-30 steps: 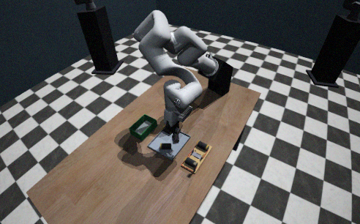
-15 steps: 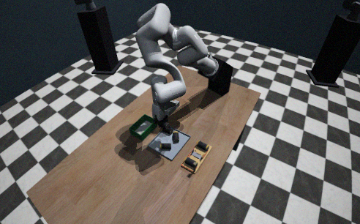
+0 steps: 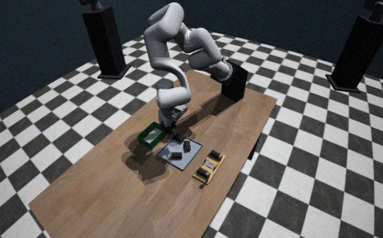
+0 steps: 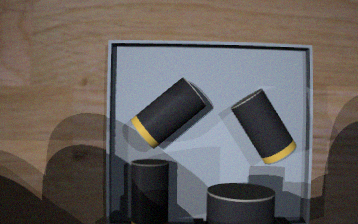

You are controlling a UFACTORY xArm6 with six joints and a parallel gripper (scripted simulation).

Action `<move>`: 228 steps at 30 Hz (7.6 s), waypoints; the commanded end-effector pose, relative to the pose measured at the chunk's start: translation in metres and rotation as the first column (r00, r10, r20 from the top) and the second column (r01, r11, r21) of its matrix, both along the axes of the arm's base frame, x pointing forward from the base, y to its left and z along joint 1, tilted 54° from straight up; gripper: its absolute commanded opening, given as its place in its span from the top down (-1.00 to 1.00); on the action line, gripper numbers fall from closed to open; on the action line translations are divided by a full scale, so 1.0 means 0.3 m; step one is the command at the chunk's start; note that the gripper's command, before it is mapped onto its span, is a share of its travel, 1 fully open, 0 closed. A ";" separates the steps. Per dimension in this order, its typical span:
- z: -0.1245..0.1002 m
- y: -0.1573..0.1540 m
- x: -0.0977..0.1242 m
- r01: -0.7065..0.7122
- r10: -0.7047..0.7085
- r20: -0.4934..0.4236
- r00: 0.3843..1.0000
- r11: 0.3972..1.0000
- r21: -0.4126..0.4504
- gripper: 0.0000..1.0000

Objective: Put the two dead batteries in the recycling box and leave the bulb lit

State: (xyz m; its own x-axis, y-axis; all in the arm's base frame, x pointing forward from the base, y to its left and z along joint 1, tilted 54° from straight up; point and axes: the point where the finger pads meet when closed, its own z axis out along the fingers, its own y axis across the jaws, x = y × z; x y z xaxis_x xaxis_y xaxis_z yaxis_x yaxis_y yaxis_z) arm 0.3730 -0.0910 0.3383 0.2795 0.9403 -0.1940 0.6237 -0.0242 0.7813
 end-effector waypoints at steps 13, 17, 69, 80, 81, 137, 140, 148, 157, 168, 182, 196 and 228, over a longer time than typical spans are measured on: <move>0.003 -0.001 0.000 -0.001 0.001 0.000 1.000 1.000 0.002 0.44; 0.003 -0.001 0.000 -0.001 0.001 0.000 1.000 1.000 0.002 0.44; -0.147 -0.089 0.190 -0.001 0.001 0.000 1.000 1.000 0.002 0.44; -0.159 -0.095 0.205 -0.001 0.001 0.000 1.000 1.000 0.002 0.44; -0.164 -0.098 0.210 -0.001 0.001 0.000 1.000 1.000 0.002 0.44; -0.236 -0.139 0.299 -0.001 0.001 0.000 1.000 1.000 0.002 -0.01; -0.232 -0.137 0.295 -0.001 0.001 0.000 1.000 1.000 0.002 -0.01; -0.214 -0.126 0.272 -0.001 0.001 0.000 1.000 1.000 0.002 -0.01; -0.163 -0.098 0.210 -0.001 0.001 0.000 1.000 1.000 0.002 -0.01; -0.113 -0.069 0.148 -0.001 0.001 0.000 1.000 1.000 0.002 -0.01; -0.091 -0.056 0.120 -0.001 0.001 0.000 1.000 1.000 0.002 -0.01; 0.003 0.002 0.001 -0.001 0.001 0.000 1.000 1.000 0.002 -0.01; -0.149 0.224 -0.020 0.004 -0.004 0.003 1.000 1.000 0.008 -0.01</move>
